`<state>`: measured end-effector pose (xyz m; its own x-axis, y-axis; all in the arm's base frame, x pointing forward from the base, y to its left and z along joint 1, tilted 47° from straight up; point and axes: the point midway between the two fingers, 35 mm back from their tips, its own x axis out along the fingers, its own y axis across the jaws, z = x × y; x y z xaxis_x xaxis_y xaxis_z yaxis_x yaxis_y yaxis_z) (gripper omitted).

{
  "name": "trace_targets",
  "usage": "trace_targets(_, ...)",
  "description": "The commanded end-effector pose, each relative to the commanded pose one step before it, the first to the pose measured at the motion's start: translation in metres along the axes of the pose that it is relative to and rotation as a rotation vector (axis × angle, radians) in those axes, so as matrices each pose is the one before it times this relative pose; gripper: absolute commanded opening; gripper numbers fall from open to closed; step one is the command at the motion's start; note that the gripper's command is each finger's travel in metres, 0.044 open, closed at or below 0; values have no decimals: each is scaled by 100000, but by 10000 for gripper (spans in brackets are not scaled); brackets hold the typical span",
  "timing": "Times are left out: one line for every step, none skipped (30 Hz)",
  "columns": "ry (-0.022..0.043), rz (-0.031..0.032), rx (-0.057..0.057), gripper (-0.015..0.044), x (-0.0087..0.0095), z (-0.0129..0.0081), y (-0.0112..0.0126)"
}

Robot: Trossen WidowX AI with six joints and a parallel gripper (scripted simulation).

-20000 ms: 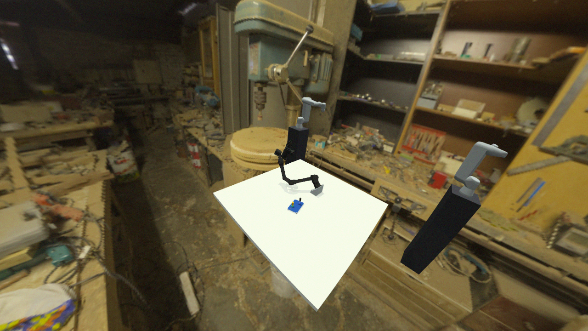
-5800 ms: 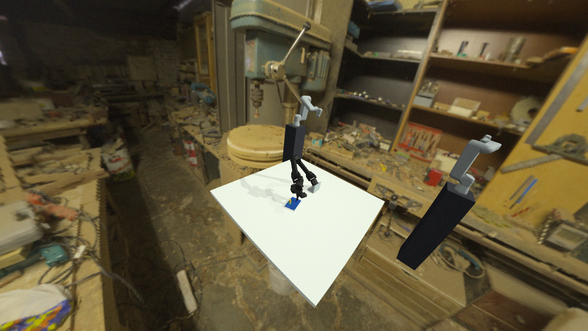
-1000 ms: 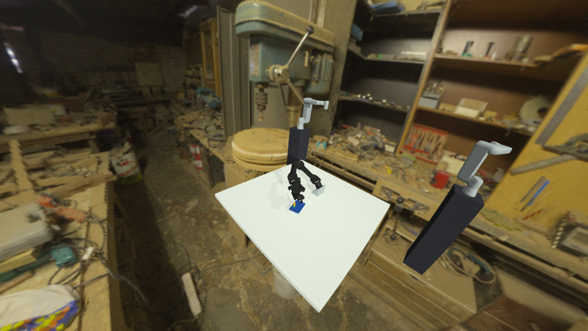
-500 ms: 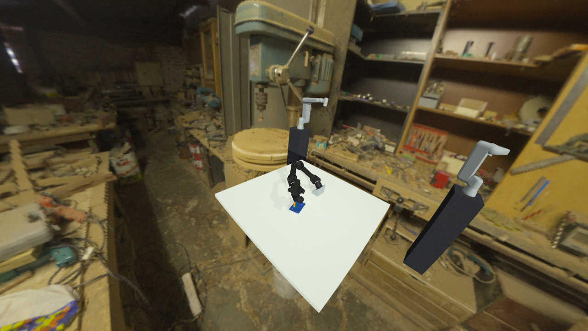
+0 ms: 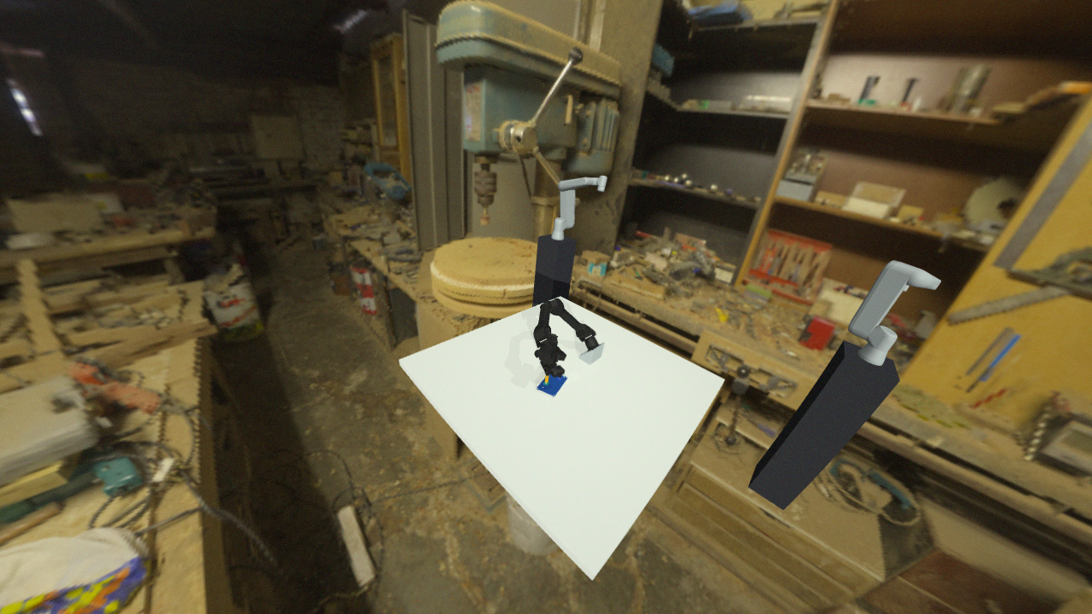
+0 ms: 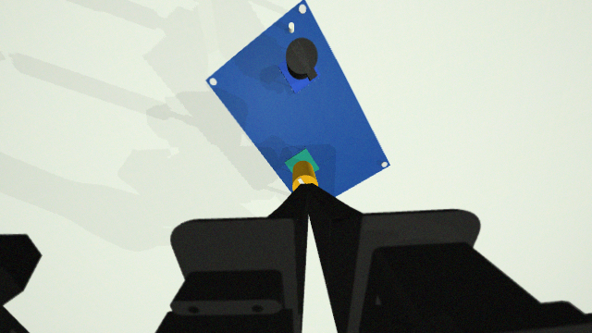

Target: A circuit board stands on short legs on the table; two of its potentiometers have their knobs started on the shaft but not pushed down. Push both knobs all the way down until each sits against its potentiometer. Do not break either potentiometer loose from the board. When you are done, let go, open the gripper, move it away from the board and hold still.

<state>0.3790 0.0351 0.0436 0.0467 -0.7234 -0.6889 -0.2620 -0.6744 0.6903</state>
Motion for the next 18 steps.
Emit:
trace_targets(365, 231, -470, 0, 86, -48, 55)
trace_targets(1, 1, 0, 0, 27, 0, 0)
trace_targets(1, 1, 0, 0, 27, 0, 0)
trace_targets(1, 1, 0, 0, 27, 0, 0)
trace_targets(1, 1, 0, 0, 27, 0, 0)
trace_targets(1, 1, 0, 0, 27, 0, 0)
trace_targets(1, 1, 0, 0, 27, 0, 0)
trace_targets(1, 1, 0, 0, 27, 0, 0)
trace_targets(1, 1, 0, 0, 27, 0, 0)
trace_targets(1, 1, 0, 0, 27, 0, 0)
trace_targets(1, 1, 0, 0, 27, 0, 0)
trace_targets(1, 1, 0, 0, 27, 0, 0)
trace_targets(1, 1, 0, 0, 27, 0, 0)
trace_targets(1, 1, 0, 0, 27, 0, 0)
trace_targets(1, 1, 0, 0, 27, 0, 0)
trace_targets(1, 1, 0, 0, 27, 0, 0)
trace_targets(1, 1, 0, 0, 27, 0, 0)
trace_targets(1, 1, 0, 0, 27, 0, 0)
